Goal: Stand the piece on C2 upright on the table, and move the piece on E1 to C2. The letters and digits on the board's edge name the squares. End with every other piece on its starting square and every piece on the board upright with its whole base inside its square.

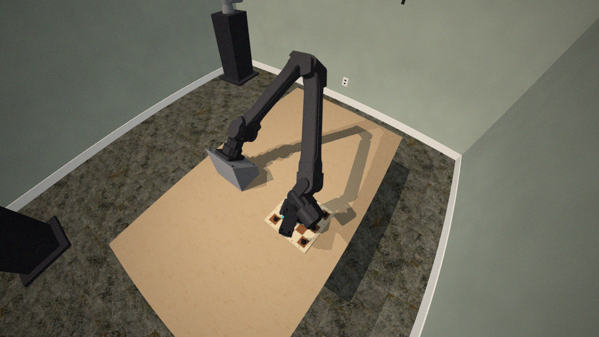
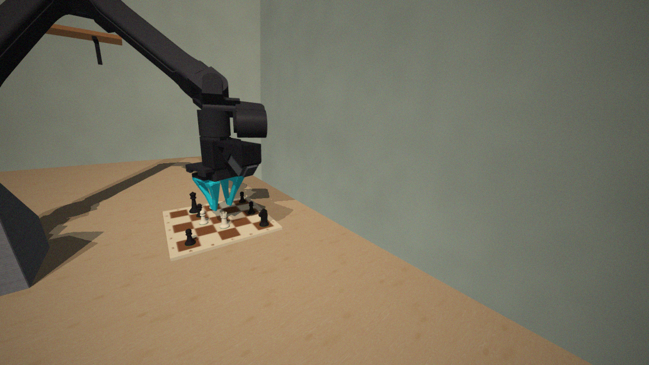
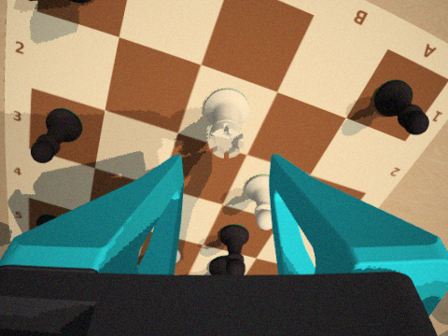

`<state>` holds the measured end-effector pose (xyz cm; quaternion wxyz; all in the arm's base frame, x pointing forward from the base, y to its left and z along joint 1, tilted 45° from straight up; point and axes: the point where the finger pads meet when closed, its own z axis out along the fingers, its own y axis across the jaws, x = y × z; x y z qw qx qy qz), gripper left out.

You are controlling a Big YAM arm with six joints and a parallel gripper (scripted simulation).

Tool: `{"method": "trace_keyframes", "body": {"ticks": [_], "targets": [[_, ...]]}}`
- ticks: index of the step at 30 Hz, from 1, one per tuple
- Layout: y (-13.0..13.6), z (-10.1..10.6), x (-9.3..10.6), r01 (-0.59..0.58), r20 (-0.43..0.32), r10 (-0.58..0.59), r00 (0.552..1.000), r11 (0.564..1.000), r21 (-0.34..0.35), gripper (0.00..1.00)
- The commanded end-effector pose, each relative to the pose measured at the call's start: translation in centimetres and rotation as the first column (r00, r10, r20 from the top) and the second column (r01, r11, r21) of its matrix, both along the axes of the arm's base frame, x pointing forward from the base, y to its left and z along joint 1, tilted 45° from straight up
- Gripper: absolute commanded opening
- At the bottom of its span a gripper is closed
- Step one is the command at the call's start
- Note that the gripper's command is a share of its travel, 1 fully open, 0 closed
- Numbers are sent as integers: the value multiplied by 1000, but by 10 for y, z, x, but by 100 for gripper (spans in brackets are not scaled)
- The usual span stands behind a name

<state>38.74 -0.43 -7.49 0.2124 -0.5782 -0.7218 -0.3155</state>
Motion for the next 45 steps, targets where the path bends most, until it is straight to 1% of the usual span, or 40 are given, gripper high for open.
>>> {"method": "trace_keyframes", "body": {"ticks": [1,13,16,22,25,26,28,33,35,38,40,45], "targets": [[5,6,14,-16,19,17,1000,1000,-8,36],[5,6,14,-16,19,17,1000,1000,-8,36],[6,3,13,-15,19,15,1000,1000,-8,36],[14,-8,1,-15,-4,15,1000,1000,1,36],[15,-9,1,-15,-4,15,1000,1000,1,36],[15,-9,8,-15,7,15,1000,1000,-3,36],[19,-13,1,-15,-5,15,1000,1000,1,36],[26,-20,2,-15,-4,15,1000,1000,1,36],[27,-21,6,-15,2,15,1000,1000,-1,36],[30,-24,2,-15,-5,15,1000,1000,1,36],[30,-24,6,-15,2,15,1000,1000,-1,36],[31,-24,5,-15,-2,15,1000,1000,-1,36]]}}
